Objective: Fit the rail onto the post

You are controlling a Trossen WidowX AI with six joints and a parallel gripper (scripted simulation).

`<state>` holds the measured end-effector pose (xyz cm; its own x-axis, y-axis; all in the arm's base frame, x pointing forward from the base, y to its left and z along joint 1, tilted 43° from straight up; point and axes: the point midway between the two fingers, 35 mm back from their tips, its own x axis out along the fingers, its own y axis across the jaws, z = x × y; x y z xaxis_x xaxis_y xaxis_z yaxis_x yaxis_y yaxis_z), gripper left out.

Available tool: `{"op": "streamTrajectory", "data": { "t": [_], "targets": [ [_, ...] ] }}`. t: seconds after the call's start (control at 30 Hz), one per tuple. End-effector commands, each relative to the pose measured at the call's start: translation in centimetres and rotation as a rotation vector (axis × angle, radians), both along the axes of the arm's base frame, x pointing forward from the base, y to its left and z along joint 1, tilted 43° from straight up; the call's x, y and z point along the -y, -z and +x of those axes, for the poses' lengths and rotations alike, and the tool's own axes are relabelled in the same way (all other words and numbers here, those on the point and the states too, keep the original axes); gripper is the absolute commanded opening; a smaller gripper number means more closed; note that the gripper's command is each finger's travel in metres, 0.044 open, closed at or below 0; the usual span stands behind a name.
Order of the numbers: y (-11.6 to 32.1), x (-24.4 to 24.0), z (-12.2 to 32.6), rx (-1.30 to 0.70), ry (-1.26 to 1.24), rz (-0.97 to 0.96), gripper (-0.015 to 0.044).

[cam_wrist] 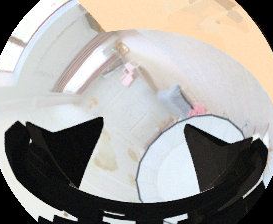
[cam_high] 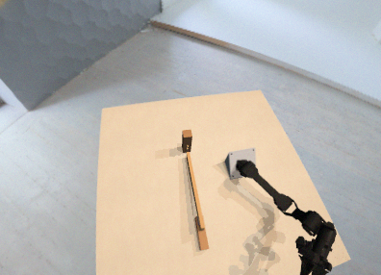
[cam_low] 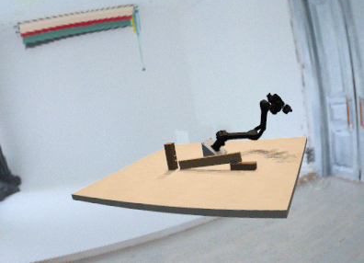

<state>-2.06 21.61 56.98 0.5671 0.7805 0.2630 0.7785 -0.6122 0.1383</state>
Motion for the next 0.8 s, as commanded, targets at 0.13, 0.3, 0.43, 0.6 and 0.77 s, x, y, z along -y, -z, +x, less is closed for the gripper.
{"op": "streamTrajectory", "data": {
  "t": [0.13, 0.3, 0.43, 0.6, 0.77],
  "targets": [
    [-4.3, 9.1, 8.5, -0.200, -0.045, 0.345, 0.0440],
    [-4.7, 14.5, 14.5, -0.313, -0.014, 0.527, 0.0440],
    [-3.9, 18.8, 19.2, -0.403, 0.024, 0.663, 0.0440],
    [-1.1, 23.3, 25.1, -0.532, 0.046, 0.836, 0.0440],
    [2.3, 26.8, 30.1, -0.671, 0.110, 0.950, 0.0440]
  ]
}}
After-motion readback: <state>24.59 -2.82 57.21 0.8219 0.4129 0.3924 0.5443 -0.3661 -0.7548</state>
